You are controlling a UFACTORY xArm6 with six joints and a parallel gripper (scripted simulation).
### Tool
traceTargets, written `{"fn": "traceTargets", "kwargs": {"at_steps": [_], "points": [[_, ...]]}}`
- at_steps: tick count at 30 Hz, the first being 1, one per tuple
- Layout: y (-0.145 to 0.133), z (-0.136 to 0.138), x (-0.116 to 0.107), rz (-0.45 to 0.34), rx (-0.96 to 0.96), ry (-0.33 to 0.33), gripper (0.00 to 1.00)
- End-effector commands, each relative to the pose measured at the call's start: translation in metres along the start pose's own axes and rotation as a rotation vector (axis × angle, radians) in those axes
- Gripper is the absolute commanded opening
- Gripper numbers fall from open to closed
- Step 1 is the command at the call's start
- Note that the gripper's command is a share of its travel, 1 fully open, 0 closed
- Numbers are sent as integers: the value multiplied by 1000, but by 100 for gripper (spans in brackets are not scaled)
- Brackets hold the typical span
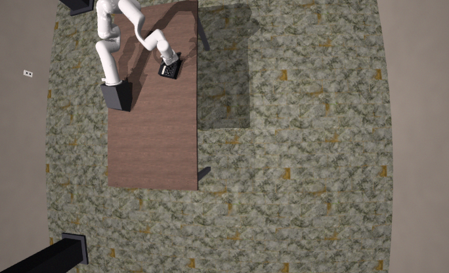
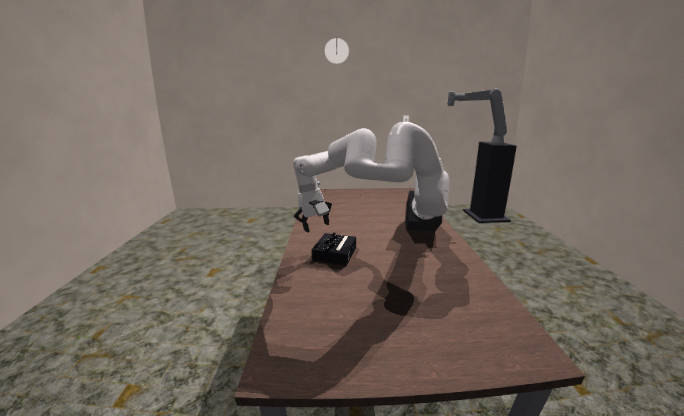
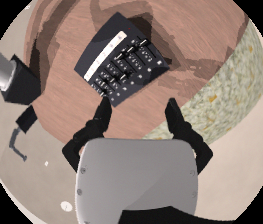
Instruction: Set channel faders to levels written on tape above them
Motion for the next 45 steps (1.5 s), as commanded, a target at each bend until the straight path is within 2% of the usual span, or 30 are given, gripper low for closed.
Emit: {"fn": "traceTargets", "kwargs": {"at_steps": [1,4,5,12,45], "points": [[-5,5,2,34,-278,11,100],[-6,5,2,39,-326,14,100],[-7,7,2,54,-466,22,100],[-9,10,3,94,-747,32,100],[-9,10,3,94,-747,32,100]]}}
Point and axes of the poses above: the point where the finger pads meet when closed, its own x axis out along the fingers, its own z axis across the jaws, y = z × x, the point moved 9 cm from there along -x, back along the fingers, and after that the axes turned 14 degrees about x, right-handed, at the moved point
